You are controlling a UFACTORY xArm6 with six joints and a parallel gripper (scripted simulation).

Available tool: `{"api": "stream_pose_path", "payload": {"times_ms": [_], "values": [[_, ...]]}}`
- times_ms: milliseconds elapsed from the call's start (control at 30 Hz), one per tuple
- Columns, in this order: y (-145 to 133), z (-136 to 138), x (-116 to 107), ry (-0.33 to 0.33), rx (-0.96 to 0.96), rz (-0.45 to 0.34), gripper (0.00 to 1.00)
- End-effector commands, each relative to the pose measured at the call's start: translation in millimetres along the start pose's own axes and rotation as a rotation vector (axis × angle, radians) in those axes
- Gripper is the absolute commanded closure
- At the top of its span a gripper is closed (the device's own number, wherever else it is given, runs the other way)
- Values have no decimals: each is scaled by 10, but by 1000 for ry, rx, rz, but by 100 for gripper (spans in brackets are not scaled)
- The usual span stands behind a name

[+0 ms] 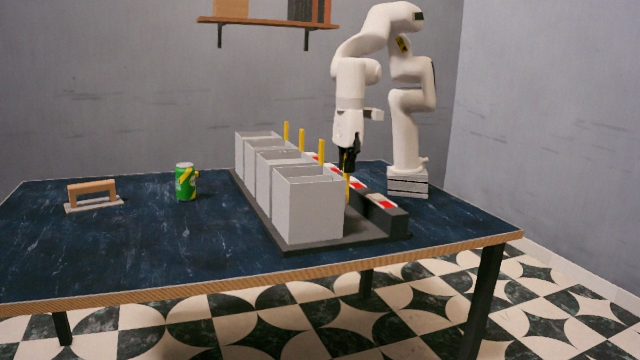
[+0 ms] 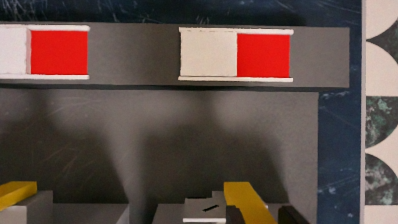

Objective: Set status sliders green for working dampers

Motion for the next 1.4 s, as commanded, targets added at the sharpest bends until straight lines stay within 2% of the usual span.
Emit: {"api": "stream_pose_path", "payload": {"times_ms": [0,200,233,367,400,467,500,567,600,667,700,1167,1367], "values": [[-10,7,-16,-2,0,-3,81],[-10,7,-16,-2,0,-3,81],[-10,7,-16,-2,0,-3,77],[-10,7,-16,-2,0,-3,77],[-10,7,-16,-2,0,-3,73],[-10,7,-16,-2,0,-3,73],[-10,7,-16,-2,0,-3,69],[-10,7,-16,-2,0,-3,69],[-10,7,-16,-2,0,-3,65],[-10,7,-16,-2,0,-3,65],[-10,7,-16,-2,0,-3,61],[-10,7,-25,-2,0,-3,61],[-10,7,-123,-2,0,-3,61]]}}
Point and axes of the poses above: the point where the finger pads meet when closed, its own x axis out along the fingers, its own z axis across the jaws, y = z × x, the point moved 2 cm from there along -x, back along the fingers, and after that the axes turned 3 degrees about x, right-handed, at the moved point
